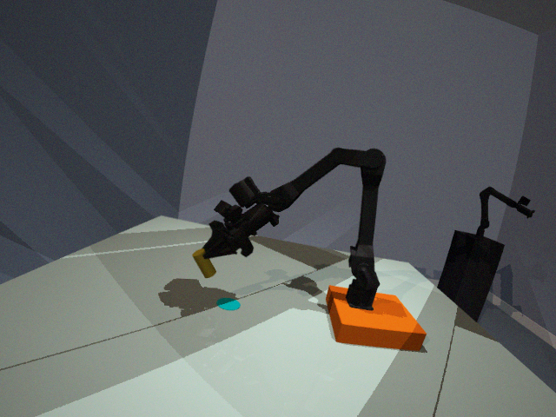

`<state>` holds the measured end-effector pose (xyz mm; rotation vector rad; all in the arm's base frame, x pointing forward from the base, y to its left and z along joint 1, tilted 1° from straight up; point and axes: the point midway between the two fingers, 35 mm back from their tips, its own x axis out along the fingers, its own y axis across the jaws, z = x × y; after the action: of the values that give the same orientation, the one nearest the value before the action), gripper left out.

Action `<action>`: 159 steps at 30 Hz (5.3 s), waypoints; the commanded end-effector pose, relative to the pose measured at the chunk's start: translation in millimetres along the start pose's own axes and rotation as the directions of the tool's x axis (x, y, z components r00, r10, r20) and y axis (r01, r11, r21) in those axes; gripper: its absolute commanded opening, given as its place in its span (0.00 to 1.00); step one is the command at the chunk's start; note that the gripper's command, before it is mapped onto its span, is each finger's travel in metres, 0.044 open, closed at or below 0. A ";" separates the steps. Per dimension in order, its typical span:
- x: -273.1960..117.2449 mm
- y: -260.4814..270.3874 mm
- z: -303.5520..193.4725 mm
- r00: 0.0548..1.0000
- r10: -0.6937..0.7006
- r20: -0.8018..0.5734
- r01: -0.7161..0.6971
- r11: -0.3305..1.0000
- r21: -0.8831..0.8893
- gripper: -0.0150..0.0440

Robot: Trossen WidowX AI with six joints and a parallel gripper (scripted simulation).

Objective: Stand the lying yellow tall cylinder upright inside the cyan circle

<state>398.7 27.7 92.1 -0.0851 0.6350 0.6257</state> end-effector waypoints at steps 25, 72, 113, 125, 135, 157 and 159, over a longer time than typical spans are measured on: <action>-15.1 3.0 -1.9 0.985 0.034 0.171 -0.030 0.999 -0.024 0.43; -50.8 23.3 -12.6 0.915 0.114 0.387 -0.068 0.989 -0.130 0.43; -75.9 46.3 -23.7 0.864 0.180 0.471 -0.080 0.971 -0.224 0.43; -66.7 41.4 -33.7 0.864 0.180 0.471 -0.078 0.971 -0.227 0.43; -53.1 36.1 -50.6 0.864 0.180 0.470 -0.076 0.970 -0.231 0.43; -27.5 34.1 -92.1 0.865 0.181 0.469 -0.073 0.968 -0.240 0.43; -25.7 34.6 -95.7 0.865 0.181 0.469 -0.072 0.968 -0.240 0.43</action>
<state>315.0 16.3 41.6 -0.0830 0.0770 0.8032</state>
